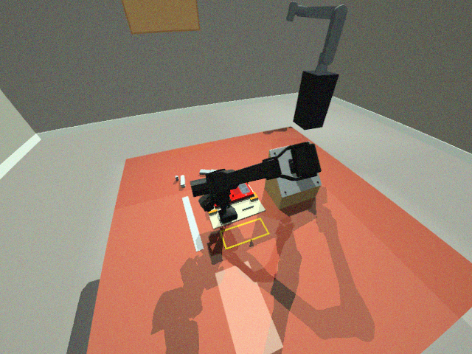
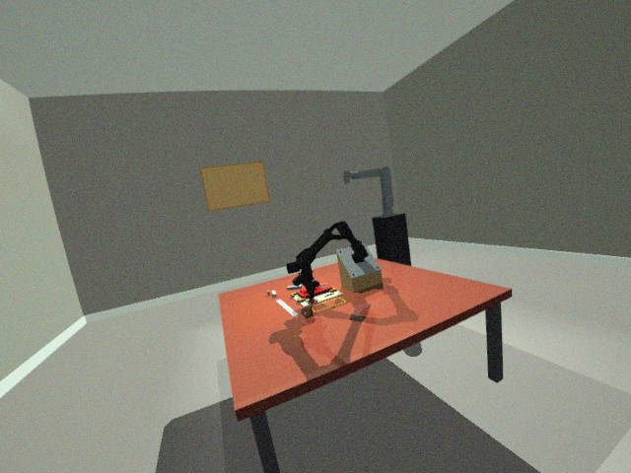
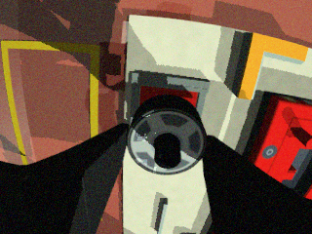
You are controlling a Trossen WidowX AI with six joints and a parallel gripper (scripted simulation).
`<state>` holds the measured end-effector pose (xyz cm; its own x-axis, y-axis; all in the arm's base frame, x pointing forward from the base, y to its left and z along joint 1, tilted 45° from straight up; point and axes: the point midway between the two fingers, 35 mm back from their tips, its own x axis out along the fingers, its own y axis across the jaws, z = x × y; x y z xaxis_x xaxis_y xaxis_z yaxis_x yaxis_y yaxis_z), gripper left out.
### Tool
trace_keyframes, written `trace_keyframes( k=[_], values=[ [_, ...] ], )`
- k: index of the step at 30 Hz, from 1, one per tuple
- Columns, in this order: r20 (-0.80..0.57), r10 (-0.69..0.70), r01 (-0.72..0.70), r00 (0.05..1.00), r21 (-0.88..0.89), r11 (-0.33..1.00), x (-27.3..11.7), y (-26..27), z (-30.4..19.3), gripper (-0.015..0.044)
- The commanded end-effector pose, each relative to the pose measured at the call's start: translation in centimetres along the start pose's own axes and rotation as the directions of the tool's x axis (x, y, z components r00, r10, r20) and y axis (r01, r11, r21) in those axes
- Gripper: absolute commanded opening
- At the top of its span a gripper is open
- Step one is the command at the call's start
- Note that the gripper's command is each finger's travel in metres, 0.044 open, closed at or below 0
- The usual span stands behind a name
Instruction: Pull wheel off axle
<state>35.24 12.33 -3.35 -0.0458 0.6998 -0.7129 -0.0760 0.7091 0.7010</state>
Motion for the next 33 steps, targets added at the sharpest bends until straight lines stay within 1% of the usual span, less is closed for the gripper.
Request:
trace_keyframes(
  k=[1, 33],
  values=[
    [0.002, 0.0, 0.0, 1.0, -0.006, 1.0, -0.2, 0.0, 0.1, 0.0],
    [0.003, 0.001, -0.001, 1.0, -0.003, 1.0, -1.2, 0.0, 0.1, 0.0]
  ],
)
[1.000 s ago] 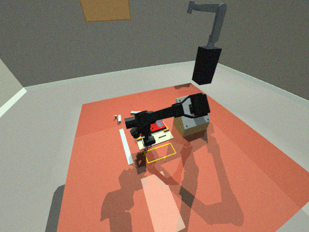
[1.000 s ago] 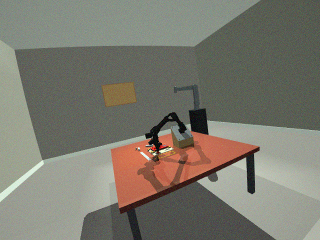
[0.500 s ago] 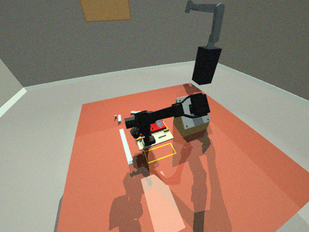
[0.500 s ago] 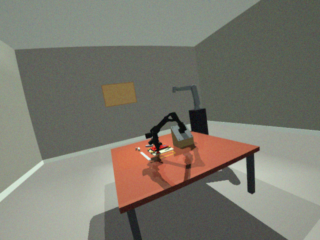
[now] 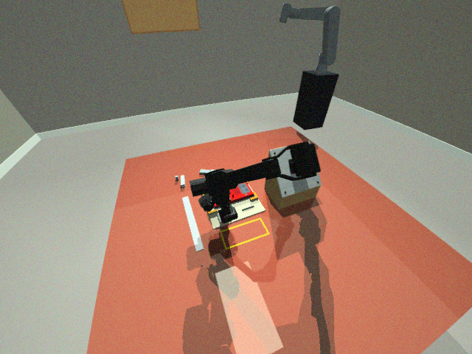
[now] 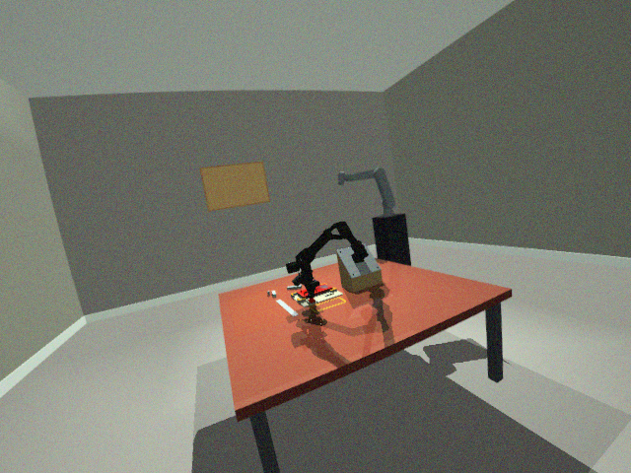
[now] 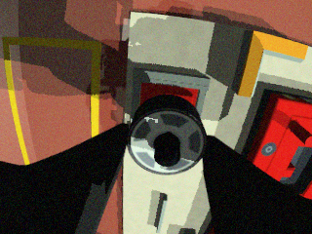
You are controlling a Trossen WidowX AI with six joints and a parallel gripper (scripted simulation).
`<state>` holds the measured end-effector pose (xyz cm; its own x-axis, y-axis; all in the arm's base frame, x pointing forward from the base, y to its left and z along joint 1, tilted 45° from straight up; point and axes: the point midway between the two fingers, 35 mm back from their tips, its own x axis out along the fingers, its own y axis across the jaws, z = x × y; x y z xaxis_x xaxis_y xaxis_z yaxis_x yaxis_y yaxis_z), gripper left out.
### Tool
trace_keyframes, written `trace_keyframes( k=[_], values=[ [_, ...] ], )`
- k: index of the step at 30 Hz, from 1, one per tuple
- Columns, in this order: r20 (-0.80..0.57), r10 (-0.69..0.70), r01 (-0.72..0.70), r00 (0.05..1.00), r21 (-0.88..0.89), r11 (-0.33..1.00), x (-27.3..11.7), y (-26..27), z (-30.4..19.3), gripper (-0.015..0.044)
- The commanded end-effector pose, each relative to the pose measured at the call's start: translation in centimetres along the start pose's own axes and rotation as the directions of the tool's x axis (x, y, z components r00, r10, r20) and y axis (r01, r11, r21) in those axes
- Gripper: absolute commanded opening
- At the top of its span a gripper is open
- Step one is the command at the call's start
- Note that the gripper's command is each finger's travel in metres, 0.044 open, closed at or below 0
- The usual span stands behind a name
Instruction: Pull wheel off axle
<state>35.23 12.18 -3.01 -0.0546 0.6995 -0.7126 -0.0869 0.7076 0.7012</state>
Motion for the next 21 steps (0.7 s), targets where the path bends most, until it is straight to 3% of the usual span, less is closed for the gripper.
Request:
trace_keyframes(
  k=[1, 21],
  values=[
    [0.012, 0.0, 0.0, 1.0, 0.008, 1.0, -0.94, -0.14, 0.09, 0.0],
    [0.013, 0.001, -0.001, 1.0, 0.01, 1.0, -1.6, -0.16, 0.08, 0.0]
  ],
)
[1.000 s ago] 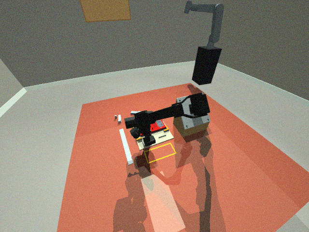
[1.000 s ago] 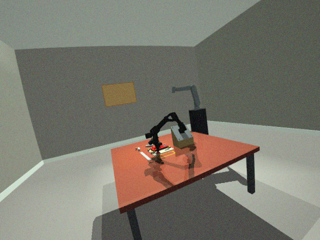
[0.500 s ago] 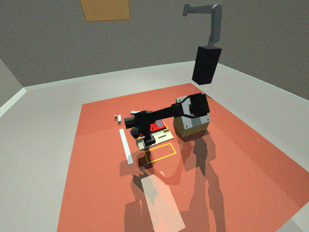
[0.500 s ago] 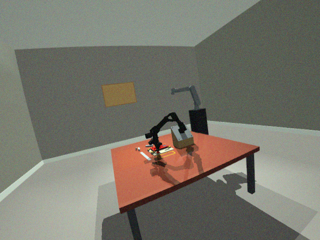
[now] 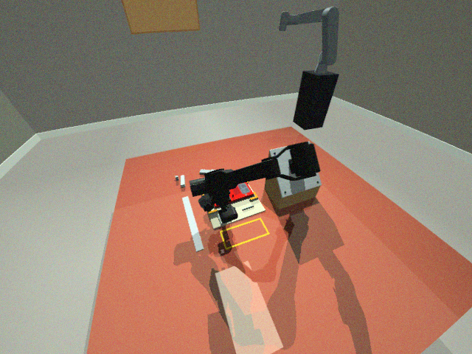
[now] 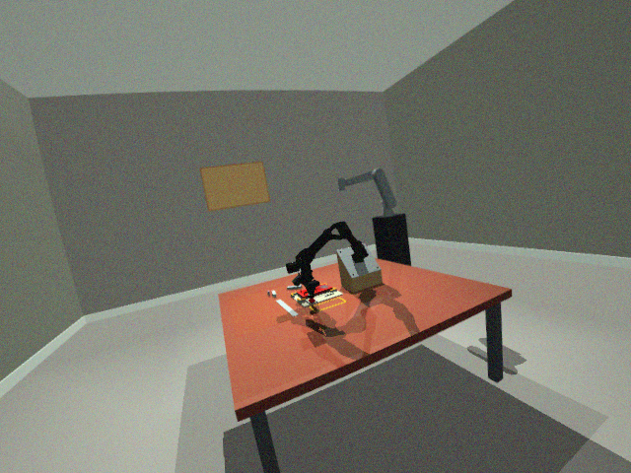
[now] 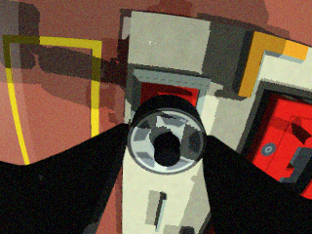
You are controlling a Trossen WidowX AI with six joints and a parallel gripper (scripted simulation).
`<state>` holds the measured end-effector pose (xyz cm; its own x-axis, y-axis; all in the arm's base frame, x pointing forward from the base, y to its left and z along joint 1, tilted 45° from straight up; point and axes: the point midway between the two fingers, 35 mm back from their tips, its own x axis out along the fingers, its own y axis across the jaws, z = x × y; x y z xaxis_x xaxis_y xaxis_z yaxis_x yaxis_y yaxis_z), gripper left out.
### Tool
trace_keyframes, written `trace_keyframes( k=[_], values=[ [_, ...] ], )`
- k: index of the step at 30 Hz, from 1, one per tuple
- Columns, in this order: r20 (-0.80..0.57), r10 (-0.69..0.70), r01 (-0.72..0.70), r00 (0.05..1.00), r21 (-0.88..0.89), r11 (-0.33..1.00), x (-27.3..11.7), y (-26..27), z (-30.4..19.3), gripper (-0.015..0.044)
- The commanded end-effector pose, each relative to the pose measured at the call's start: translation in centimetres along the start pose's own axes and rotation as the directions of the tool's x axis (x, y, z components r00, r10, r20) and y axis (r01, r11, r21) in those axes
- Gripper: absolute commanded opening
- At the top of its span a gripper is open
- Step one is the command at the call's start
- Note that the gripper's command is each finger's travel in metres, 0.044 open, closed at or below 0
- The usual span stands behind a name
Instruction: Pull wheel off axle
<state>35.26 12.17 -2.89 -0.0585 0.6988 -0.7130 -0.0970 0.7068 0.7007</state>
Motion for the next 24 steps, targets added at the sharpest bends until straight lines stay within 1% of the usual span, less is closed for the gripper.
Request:
trace_keyframes(
  k=[1, 24],
  values=[
    [0.017, 0.001, -0.002, 1.0, 0.021, 1.0, -1.54, -0.24, 0.05, 0.0],
    [0.018, 0.002, -0.003, 1.0, 0.023, 1.0, -2.3, -0.25, 0.02, 0.0]
  ],
)
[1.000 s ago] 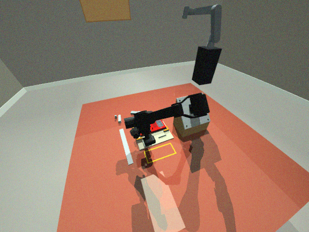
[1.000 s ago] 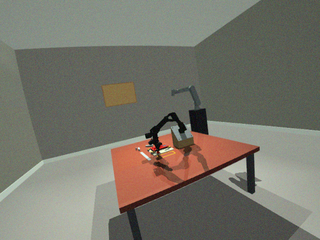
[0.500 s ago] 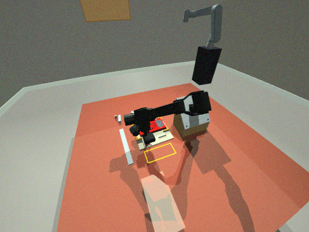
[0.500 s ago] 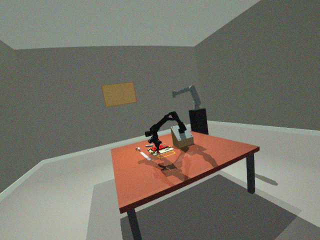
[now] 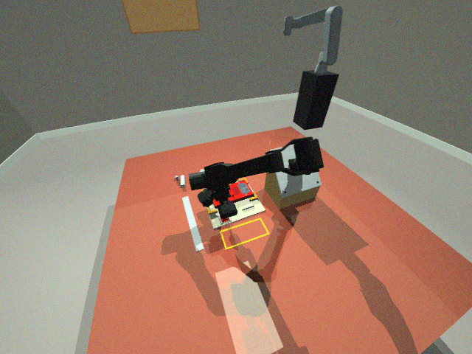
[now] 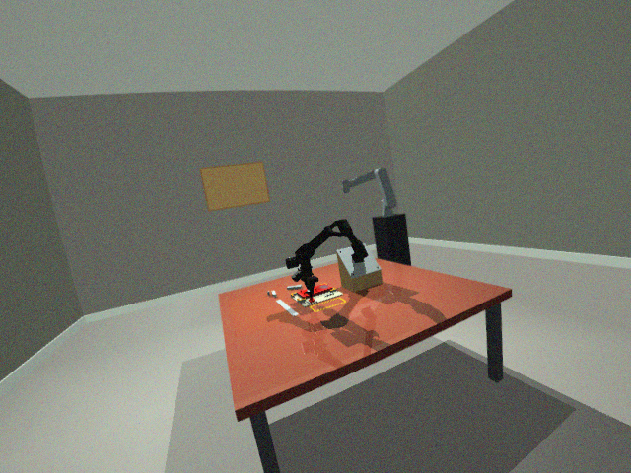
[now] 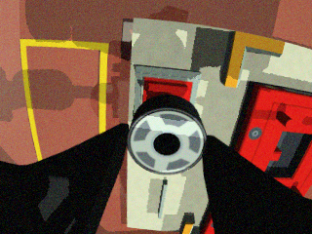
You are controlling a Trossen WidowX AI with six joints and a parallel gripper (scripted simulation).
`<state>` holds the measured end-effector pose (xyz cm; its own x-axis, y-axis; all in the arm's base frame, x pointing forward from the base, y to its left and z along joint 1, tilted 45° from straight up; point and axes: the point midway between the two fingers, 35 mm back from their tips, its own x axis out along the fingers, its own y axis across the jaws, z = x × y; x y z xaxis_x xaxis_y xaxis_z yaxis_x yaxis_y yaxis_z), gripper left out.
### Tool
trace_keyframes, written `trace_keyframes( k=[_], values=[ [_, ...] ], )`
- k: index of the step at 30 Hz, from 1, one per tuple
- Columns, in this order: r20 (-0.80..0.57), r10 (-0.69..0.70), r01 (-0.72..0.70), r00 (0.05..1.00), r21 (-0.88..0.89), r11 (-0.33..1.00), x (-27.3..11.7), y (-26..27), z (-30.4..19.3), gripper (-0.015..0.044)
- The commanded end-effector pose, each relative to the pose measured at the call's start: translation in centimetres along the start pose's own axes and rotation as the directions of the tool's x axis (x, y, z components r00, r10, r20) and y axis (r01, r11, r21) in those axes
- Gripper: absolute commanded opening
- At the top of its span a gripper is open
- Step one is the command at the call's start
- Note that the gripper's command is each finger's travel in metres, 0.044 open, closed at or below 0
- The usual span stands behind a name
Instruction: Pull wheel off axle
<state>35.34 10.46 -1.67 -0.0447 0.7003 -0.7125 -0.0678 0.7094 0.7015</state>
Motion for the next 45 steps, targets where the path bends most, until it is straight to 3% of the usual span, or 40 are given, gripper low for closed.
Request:
trace_keyframes(
  k=[1, 24, 32, 36, 45],
  values=[
    [0.004, 0.002, -0.002, 1.0, -0.006, 1.0, -0.3, 0.1, 0.1, 0.0],
    [0.005, 0.004, -0.004, 1.0, -0.004, 1.0, -1.1, 0.1, 0.1, 0.0],
    [0.005, 0.002, -0.002, 1.0, -0.004, 1.0, -4.1, -0.1, -0.3, 0.0],
    [-0.001, 0.009, -0.009, 1.0, 0.009, 1.0, -3.7, -0.2, -0.6, 0.0],
    [0.0, 0.005, -0.005, 1.0, 0.006, 1.0, -4.0, 2.8, -1.7, 0.0]
  ],
)
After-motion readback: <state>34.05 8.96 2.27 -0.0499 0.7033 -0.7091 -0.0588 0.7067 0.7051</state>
